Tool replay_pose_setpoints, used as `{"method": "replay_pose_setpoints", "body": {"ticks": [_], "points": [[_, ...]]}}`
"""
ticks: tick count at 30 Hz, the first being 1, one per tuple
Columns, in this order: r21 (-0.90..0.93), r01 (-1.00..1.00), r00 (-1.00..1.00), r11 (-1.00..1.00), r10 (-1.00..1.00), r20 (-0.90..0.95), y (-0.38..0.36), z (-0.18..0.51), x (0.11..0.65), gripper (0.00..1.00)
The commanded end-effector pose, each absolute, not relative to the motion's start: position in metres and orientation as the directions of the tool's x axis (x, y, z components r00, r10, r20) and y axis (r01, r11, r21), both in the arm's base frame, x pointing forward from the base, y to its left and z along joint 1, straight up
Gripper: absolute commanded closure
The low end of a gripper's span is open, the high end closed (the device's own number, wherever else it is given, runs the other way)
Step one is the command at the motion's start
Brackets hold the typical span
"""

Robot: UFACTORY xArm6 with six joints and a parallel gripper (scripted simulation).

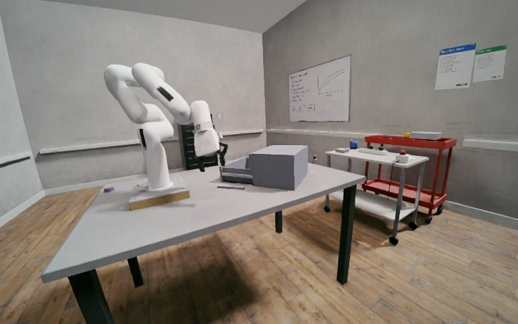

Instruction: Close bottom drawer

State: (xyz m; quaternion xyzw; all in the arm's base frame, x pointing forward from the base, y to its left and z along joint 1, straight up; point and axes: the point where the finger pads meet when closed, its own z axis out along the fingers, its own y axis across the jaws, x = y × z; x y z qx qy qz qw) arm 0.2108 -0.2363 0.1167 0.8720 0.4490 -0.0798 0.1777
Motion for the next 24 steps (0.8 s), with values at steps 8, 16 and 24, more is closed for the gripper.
{"method": "replay_pose_setpoints", "body": {"ticks": [8,16,24], "points": [[0.242,0.811,0.585,-0.533,0.754,-0.299,-0.237,0.118,0.212,0.00],[0.242,0.811,0.585,-0.533,0.754,-0.299,-0.237,0.118,0.212,0.00],[0.211,0.886,0.462,-0.414,0.834,-0.301,-0.218,0.130,0.255,0.00]]}}
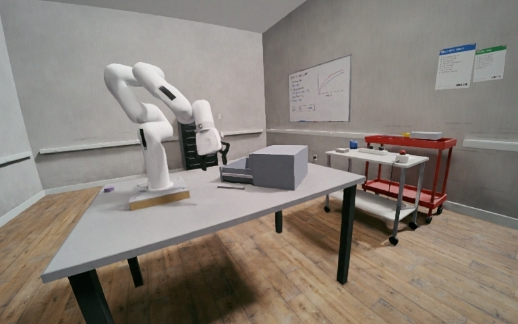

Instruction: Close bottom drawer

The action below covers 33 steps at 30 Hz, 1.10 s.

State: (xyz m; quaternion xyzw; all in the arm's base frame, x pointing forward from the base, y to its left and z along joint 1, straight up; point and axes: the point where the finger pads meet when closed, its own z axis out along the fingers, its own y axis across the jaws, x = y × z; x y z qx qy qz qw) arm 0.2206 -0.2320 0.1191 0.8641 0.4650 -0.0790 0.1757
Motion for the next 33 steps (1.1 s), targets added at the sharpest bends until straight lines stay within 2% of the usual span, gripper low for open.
{"method": "replay_pose_setpoints", "body": {"ticks": [1,7,8,10,11,12,13,15,16,17,20,22,25,27,29,33], "points": [[0.199,0.910,0.410,-0.364,0.861,-0.301,-0.208,0.134,0.272,0.00],[0.153,0.975,0.201,-0.162,0.934,-0.295,-0.158,0.149,0.332,0.00],[0.136,0.987,0.117,-0.081,0.950,-0.290,-0.144,0.151,0.341,0.00],[0.136,0.987,0.117,-0.081,0.950,-0.290,-0.144,0.151,0.341,0.00],[0.118,0.993,0.030,0.004,0.958,-0.284,-0.114,0.157,0.365,0.00],[0.118,0.993,0.030,0.004,0.958,-0.284,-0.107,0.159,0.372,0.00],[0.100,0.991,-0.059,0.090,0.959,-0.277,-0.094,0.160,0.375,0.00],[0.100,0.991,-0.059,0.090,0.959,-0.277,-0.078,0.163,0.389,0.00],[0.083,0.981,-0.146,0.174,0.952,-0.268,-0.060,0.165,0.393,0.00],[0.083,0.981,-0.146,0.174,0.952,-0.268,-0.049,0.167,0.401,0.00],[0.051,0.944,-0.305,0.327,0.919,-0.249,-0.007,0.170,0.411,0.00],[0.051,0.944,-0.305,0.327,0.919,-0.249,0.016,0.173,0.422,0.00],[0.027,0.894,-0.430,0.448,0.873,-0.230,0.059,0.176,0.426,0.00],[0.027,0.894,-0.430,0.448,0.873,-0.230,0.059,0.176,0.426,0.00],[0.011,0.849,-0.514,0.528,0.831,-0.216,0.111,0.180,0.430,0.00],[-0.001,0.813,-0.571,0.583,0.795,-0.205,0.139,0.181,0.428,0.00]]}}
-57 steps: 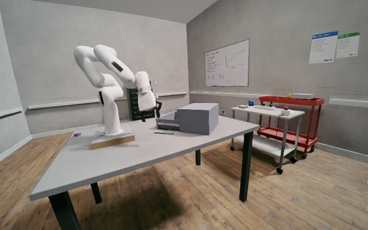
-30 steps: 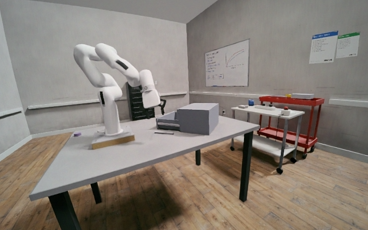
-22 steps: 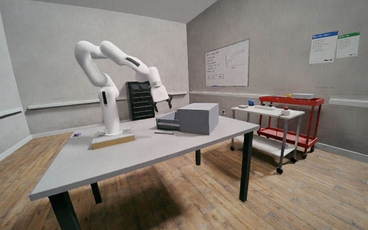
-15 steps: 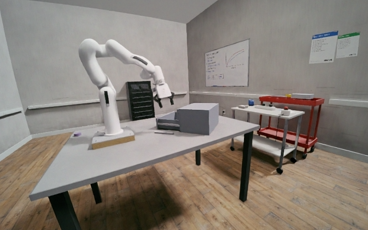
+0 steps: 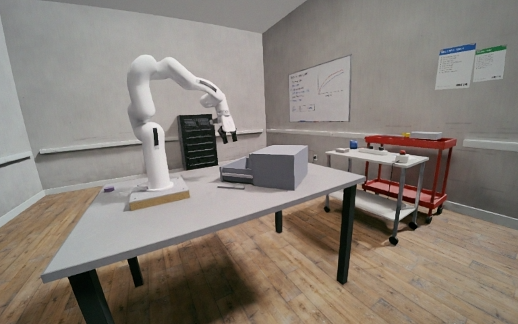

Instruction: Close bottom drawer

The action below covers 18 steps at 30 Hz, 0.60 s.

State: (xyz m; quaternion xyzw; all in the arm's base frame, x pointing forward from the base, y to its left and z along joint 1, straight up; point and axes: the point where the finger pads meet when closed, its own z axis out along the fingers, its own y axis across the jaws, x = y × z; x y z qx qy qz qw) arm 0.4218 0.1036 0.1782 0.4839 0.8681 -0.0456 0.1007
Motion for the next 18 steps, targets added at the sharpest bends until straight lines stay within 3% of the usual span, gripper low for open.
{"method": "replay_pose_setpoints", "body": {"ticks": [1,18], "points": [[-0.001,0.812,-0.571,0.583,0.795,-0.205,0.1396,0.1811,0.4284,0.00],[-0.001,0.812,-0.571,0.583,0.795,-0.205,0.1397,0.1739,0.4284,0.00]]}}
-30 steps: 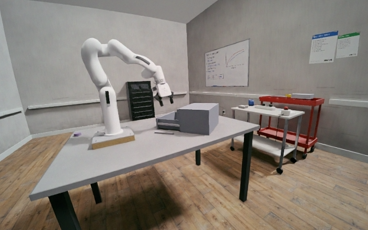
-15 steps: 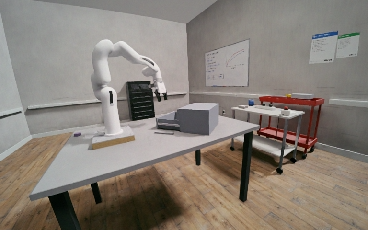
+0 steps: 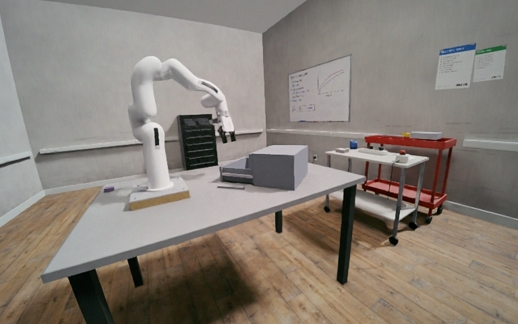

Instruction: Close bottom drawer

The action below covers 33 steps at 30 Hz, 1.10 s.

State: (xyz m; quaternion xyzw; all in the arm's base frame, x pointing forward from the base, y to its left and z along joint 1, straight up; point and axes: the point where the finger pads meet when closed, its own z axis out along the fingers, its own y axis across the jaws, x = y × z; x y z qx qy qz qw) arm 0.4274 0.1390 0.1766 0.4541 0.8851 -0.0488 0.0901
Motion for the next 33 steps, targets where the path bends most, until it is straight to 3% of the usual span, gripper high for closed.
{"method": "replay_pose_setpoints", "body": {"ticks": [1,33], "points": [[-0.001,0.812,-0.571,0.583,0.795,-0.205,0.140,0.172,0.428,0.00],[-0.001,0.812,-0.571,0.583,0.795,-0.205,0.140,0.089,0.428,0.00]]}}
